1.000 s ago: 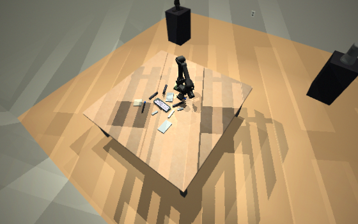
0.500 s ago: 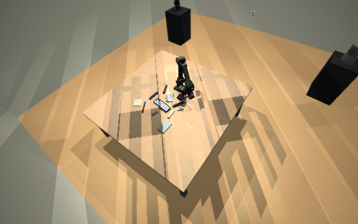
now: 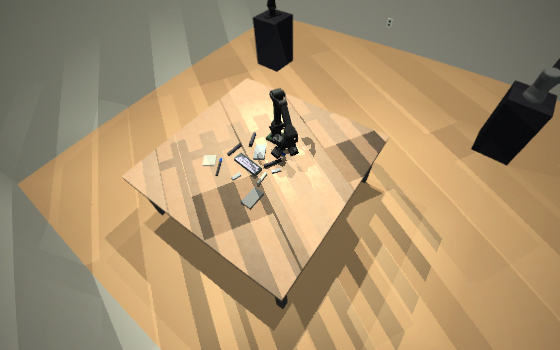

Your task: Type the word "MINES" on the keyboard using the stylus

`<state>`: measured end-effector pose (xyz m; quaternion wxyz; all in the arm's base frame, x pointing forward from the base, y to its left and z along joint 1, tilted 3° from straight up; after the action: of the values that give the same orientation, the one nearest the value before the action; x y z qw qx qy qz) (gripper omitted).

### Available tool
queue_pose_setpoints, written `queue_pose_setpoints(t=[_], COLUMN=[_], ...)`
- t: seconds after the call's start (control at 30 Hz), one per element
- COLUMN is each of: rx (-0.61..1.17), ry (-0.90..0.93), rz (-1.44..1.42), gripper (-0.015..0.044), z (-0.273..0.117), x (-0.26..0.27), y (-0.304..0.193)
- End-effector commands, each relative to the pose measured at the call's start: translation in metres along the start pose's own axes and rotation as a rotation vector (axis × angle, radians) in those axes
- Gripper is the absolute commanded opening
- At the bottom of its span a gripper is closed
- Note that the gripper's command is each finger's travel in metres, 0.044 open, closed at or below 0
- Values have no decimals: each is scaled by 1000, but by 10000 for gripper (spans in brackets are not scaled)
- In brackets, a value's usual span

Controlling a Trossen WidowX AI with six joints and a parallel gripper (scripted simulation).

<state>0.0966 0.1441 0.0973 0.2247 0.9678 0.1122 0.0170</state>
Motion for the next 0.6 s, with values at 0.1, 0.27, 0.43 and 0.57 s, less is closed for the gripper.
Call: queue_pose_setpoints(t=[0.1,0.27,0.43,0.57], rx=[2,2,1,0], ry=[0,0,0,0], rz=[0,0,0,0], gripper=[0,0,0,0], z=[0,-3,-24,-43], x=[0,0,0,-2], y=[0,1,12,24])
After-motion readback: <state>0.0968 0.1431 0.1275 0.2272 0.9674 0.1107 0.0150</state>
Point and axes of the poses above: the point midway between the two fingers, 35 mm back from their tips, its own z axis out along the fingers, its own x axis across the jaws, y = z × x, the point moved 8 cm from there along -z, back along the fingers, and after that the axes turned 5 degrees about -z, right-handed, at the moved point
